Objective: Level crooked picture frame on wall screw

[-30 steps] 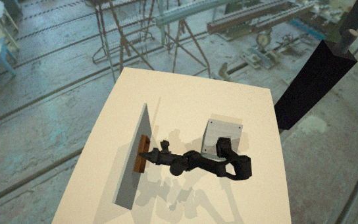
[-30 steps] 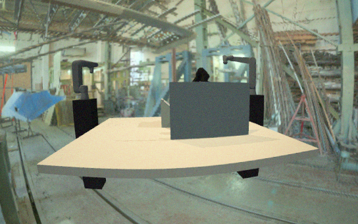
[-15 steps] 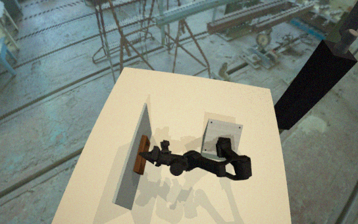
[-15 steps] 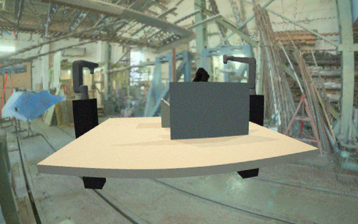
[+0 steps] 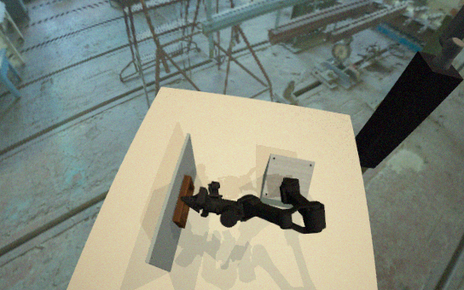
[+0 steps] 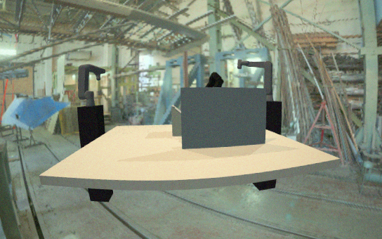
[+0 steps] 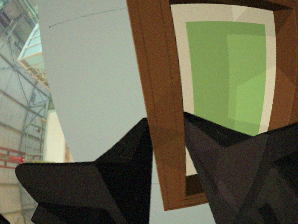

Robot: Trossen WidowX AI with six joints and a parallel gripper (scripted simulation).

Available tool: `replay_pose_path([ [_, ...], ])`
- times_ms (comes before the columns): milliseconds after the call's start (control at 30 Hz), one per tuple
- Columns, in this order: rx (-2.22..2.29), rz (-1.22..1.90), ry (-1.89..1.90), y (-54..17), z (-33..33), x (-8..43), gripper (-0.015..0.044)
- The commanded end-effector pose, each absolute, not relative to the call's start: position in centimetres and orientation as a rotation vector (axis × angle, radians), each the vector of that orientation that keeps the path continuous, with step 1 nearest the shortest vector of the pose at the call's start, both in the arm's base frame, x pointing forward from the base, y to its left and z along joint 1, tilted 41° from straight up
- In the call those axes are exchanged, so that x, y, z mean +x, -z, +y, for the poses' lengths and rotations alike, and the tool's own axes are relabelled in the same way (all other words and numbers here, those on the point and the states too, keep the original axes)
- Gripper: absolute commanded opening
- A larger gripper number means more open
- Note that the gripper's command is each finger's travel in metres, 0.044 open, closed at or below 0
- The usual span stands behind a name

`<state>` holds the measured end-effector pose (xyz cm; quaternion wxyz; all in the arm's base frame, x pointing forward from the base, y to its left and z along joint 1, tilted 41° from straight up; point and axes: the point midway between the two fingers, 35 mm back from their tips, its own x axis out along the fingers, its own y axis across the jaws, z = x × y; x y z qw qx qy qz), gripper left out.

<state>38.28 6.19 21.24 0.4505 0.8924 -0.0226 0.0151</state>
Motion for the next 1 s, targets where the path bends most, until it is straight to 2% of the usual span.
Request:
replay_pose_path([
  [0,2.215,-0.054,-0.039,-21.19,6.20,38.28,0.0000],
  [500,2.299,-0.054,-0.042,-21.16,6.21,38.29,0.0000],
  [833,2.285,-0.055,-0.040,-21.19,6.20,38.29,0.0260],
  [967,2.280,-0.055,-0.040,-21.23,6.23,38.13,0.0260],
])
